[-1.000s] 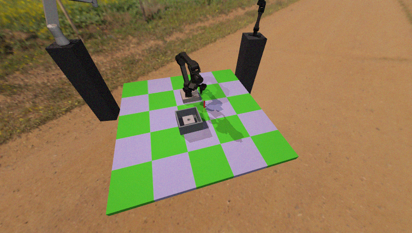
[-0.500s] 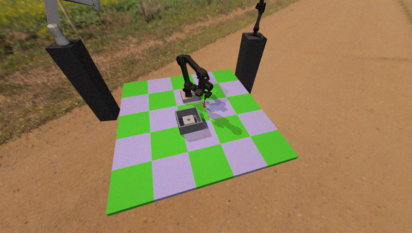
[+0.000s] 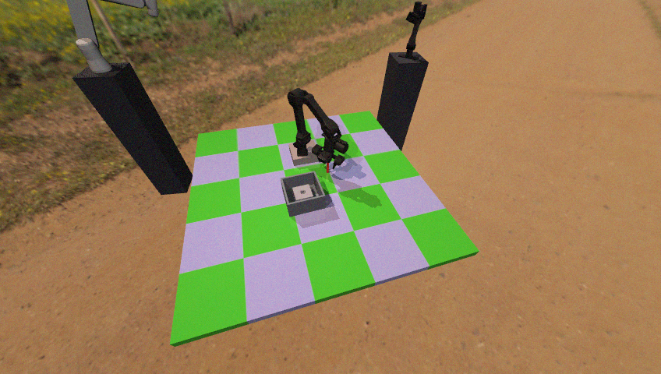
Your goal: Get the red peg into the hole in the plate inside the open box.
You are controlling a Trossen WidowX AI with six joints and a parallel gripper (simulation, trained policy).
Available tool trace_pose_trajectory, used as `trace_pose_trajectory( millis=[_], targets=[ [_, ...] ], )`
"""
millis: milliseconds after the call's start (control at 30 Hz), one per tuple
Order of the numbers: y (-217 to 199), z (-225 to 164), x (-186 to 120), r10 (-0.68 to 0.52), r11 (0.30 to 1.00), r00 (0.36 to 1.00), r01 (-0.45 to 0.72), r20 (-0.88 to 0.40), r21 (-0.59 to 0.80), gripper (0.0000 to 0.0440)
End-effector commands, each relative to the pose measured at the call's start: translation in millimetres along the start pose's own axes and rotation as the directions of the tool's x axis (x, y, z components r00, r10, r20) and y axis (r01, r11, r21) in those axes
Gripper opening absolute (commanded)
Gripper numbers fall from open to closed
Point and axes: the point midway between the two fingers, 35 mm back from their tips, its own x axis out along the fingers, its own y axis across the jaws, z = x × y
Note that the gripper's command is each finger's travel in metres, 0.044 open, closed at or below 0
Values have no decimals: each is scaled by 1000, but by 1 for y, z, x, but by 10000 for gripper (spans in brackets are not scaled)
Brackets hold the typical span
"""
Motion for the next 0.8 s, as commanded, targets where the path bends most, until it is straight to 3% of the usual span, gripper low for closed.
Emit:
trace_pose_trajectory(
  millis=[0, 133, 633, 700, 767],
  targets=[
    [1, 0, 17, -2, 1000, 1000, 2, 16, -6, 440],
    [4, 1, 30, 1, 1000, 1000, -1, 22, -21, 415],
    [-4, 1, 54, -98, 995, 995, 99, 10, -23, 29],
    [-4, 1, 55, -115, 993, 993, 116, 11, -23, 0],
    [0, 5, 49, -102, 994, 994, 103, 32, -27, 0]
  ],
)
